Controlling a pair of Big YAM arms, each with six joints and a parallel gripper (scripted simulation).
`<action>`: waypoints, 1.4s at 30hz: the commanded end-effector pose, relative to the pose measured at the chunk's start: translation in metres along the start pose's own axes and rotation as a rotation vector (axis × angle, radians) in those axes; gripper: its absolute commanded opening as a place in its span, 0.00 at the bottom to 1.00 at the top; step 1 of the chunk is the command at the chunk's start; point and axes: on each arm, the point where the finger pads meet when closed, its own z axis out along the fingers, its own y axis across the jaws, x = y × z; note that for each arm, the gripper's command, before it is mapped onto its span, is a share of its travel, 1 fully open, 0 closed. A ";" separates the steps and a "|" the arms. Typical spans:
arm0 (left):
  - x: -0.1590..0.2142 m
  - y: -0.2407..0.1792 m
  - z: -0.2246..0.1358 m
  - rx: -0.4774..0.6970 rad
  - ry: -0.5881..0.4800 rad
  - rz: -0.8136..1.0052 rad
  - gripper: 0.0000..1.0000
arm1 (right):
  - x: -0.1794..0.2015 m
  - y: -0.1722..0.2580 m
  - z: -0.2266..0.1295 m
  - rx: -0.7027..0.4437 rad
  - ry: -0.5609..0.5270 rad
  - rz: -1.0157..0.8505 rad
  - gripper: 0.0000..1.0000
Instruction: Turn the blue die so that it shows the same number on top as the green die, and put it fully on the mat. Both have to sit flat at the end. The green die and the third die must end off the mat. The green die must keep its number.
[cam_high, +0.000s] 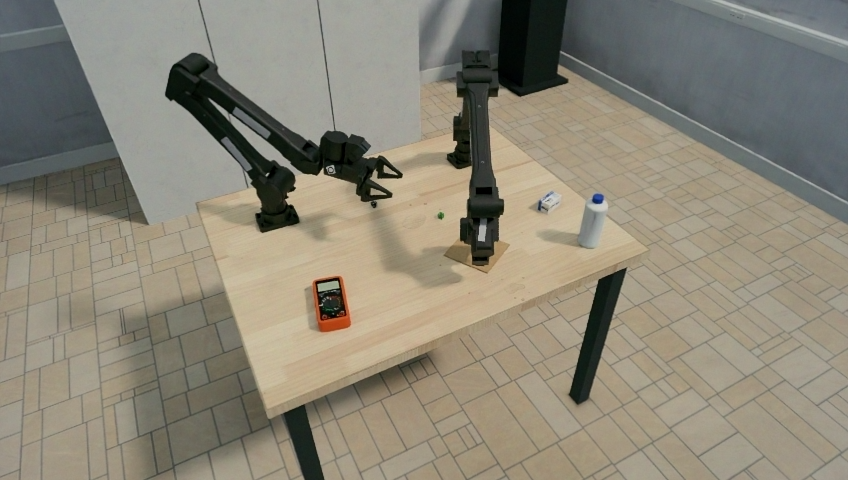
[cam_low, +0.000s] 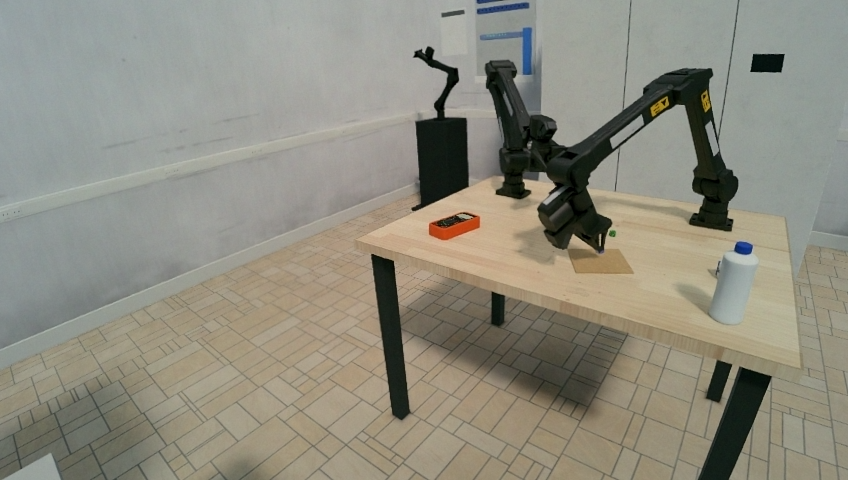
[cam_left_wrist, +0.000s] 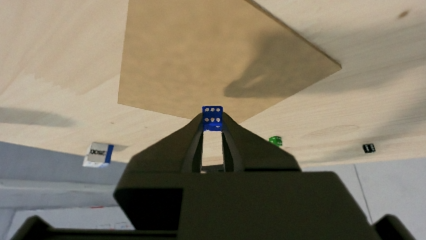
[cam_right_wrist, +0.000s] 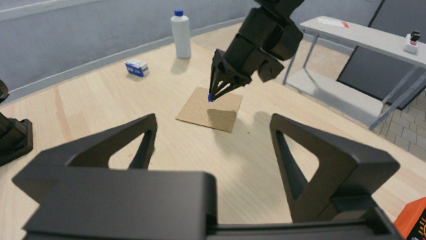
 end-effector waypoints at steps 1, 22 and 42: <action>-0.007 -0.003 -0.006 -0.011 -0.017 -0.005 0.09 | -0.017 0.001 0.004 -0.002 -0.034 0.000 1.00; -0.024 -0.004 0.001 -0.019 -0.014 -0.007 0.40 | -0.017 0.001 0.004 -0.002 -0.034 0.000 1.00; -0.013 -0.003 -0.074 -0.021 -0.151 0.000 1.00 | -0.017 0.001 0.004 -0.002 -0.034 0.000 1.00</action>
